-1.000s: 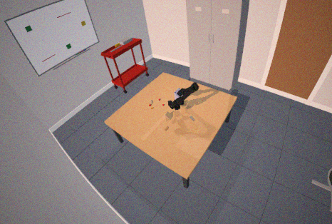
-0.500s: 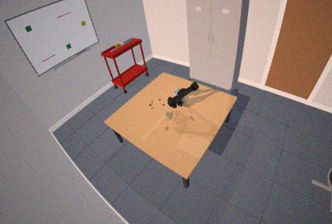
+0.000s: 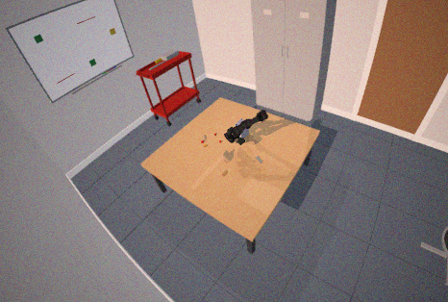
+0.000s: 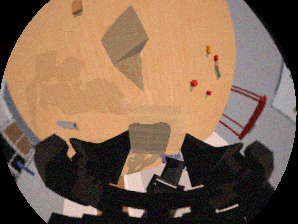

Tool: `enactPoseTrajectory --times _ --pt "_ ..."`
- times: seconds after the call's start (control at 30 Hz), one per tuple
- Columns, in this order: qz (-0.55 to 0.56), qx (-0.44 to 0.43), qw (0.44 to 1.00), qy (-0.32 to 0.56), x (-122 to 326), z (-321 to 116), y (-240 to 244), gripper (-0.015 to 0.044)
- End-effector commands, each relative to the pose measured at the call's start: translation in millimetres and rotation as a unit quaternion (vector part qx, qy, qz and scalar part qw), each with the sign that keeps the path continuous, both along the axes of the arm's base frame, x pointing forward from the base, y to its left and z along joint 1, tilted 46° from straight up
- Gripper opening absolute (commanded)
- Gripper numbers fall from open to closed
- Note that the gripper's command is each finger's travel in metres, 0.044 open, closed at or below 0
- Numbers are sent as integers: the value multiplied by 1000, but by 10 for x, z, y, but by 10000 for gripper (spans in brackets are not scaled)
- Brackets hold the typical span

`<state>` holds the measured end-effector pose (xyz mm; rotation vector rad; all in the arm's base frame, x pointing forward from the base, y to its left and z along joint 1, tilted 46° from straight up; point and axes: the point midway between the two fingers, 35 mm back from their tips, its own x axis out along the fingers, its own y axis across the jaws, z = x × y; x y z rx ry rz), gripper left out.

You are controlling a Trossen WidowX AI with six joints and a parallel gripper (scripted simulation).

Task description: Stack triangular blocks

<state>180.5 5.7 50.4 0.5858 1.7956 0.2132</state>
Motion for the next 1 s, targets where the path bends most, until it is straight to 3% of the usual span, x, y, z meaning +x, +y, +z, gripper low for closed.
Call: enactPoseTrajectory --times 0.0,0.47,0.97 --pt "-76 7 997 27 -13 -8 -7 0" --pt "-292 35 948 118 -18 -8 -37 0" --pt "-492 80 837 226 -8 11 -82 0"
